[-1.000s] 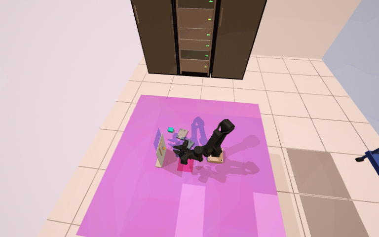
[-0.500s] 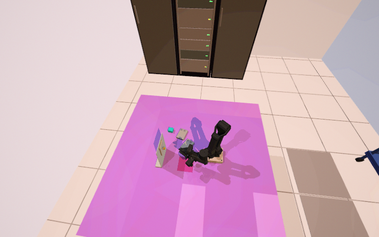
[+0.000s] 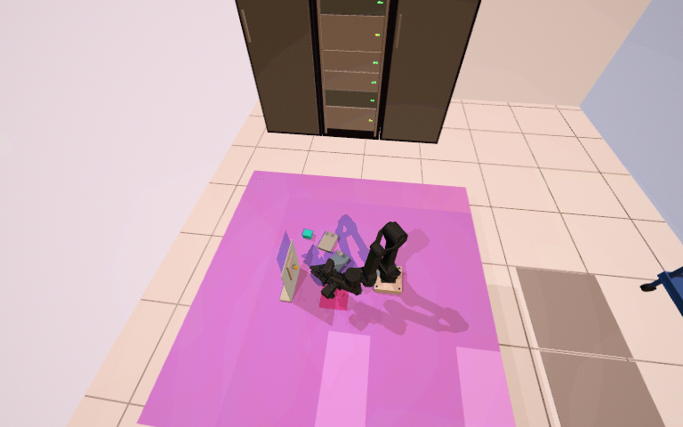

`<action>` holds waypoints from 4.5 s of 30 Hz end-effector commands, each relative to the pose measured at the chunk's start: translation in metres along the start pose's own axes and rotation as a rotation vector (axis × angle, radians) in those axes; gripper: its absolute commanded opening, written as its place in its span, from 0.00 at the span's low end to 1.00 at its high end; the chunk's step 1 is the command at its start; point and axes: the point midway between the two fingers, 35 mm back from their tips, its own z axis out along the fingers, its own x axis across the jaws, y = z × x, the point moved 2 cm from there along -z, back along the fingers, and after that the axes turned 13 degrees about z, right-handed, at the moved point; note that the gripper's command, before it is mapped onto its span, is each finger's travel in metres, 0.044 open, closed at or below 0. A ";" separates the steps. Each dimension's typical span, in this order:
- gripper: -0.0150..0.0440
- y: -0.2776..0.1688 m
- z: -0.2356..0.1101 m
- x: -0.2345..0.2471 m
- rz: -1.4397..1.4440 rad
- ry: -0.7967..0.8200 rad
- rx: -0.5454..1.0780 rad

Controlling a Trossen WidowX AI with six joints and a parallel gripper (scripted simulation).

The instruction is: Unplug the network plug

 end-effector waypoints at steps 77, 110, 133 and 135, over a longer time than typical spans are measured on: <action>0.25 0.015 0.057 0.002 0.007 -0.006 -0.005; 0.25 0.011 0.034 0.001 0.006 -0.004 -0.005; 0.25 0.009 0.017 0.001 0.006 -0.003 -0.004; 0.25 0.009 0.016 0.001 0.006 -0.003 -0.004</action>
